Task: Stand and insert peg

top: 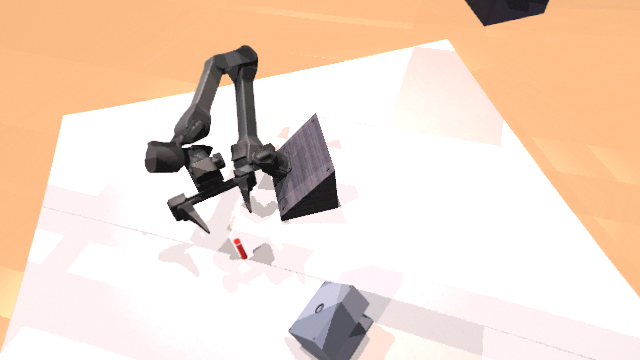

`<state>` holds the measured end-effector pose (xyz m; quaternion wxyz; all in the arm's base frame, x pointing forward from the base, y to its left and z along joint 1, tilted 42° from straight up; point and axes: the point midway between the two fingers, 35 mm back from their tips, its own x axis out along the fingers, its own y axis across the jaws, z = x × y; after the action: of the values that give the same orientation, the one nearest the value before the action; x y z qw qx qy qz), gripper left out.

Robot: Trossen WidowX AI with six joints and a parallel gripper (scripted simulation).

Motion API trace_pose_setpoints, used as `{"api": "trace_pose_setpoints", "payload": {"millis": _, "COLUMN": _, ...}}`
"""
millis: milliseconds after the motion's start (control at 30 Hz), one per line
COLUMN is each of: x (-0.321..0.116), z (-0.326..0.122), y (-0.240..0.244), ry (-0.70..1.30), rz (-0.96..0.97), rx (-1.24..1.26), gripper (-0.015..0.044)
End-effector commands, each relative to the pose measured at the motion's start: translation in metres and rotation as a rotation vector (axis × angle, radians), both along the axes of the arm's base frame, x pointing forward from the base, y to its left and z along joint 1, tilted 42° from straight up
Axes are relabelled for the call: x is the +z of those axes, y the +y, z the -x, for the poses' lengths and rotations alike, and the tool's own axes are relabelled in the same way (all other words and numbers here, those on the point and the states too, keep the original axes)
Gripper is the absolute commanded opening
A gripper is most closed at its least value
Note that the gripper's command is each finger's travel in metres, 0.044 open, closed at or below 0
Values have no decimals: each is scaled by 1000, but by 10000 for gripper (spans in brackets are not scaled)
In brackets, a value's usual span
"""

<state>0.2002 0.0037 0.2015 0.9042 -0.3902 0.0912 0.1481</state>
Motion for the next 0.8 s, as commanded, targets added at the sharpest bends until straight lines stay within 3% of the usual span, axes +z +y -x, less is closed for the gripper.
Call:
{"api": "trace_pose_setpoints", "payload": {"millis": 0, "x": 30, "z": 20, "y": 17, "ry": -84, "rz": -65, "rx": -19, "gripper": 440}}
{"api": "trace_pose_setpoints", "payload": {"millis": 267, "x": 30, "z": 21, "y": 17, "ry": -69, "rz": -79, "rx": -27, "gripper": 440}}
{"api": "trace_pose_setpoints", "payload": {"millis": 767, "x": -3, "z": 9, "y": 2, "ry": 350, "rz": -233, "rx": -247, "gripper": 440}}
